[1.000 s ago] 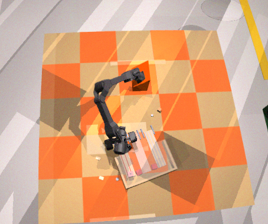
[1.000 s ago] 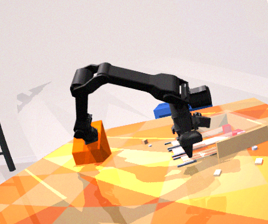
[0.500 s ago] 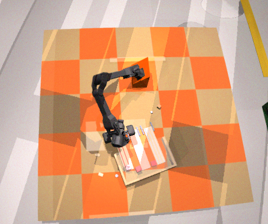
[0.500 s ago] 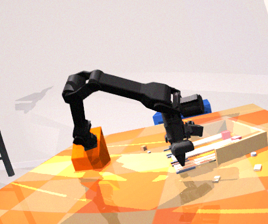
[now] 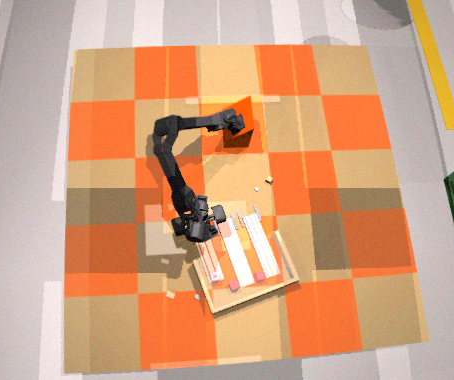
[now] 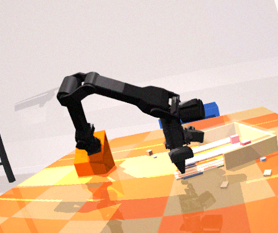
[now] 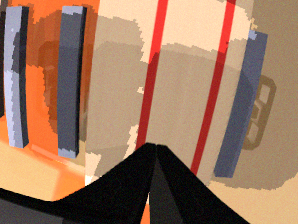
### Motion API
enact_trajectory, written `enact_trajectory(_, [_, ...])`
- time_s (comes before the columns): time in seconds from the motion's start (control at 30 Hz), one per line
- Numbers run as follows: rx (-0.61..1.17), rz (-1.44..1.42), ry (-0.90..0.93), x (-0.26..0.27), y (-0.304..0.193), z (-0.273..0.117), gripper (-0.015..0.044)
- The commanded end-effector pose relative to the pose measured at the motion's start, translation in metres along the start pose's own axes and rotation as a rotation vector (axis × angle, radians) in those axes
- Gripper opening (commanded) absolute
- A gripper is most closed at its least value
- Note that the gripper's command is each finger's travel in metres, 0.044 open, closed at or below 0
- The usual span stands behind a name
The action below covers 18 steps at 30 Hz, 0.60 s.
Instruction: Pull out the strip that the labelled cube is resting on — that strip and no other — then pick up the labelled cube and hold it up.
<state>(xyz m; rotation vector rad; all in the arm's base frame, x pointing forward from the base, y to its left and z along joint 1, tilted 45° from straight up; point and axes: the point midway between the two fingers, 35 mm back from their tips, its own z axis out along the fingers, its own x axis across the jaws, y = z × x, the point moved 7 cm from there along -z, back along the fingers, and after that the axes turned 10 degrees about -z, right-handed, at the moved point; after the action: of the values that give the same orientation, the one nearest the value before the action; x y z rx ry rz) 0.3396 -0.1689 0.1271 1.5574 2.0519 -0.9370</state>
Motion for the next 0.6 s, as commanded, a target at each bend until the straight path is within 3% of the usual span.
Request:
enact_trajectory(0.0, [0.014,-0.006,0.009,0.003,-0.010,0.005,0.0000])
enact_trajectory(0.57, [0.015,-0.007,0.009,0.007,-0.036,0.005,0.0000])
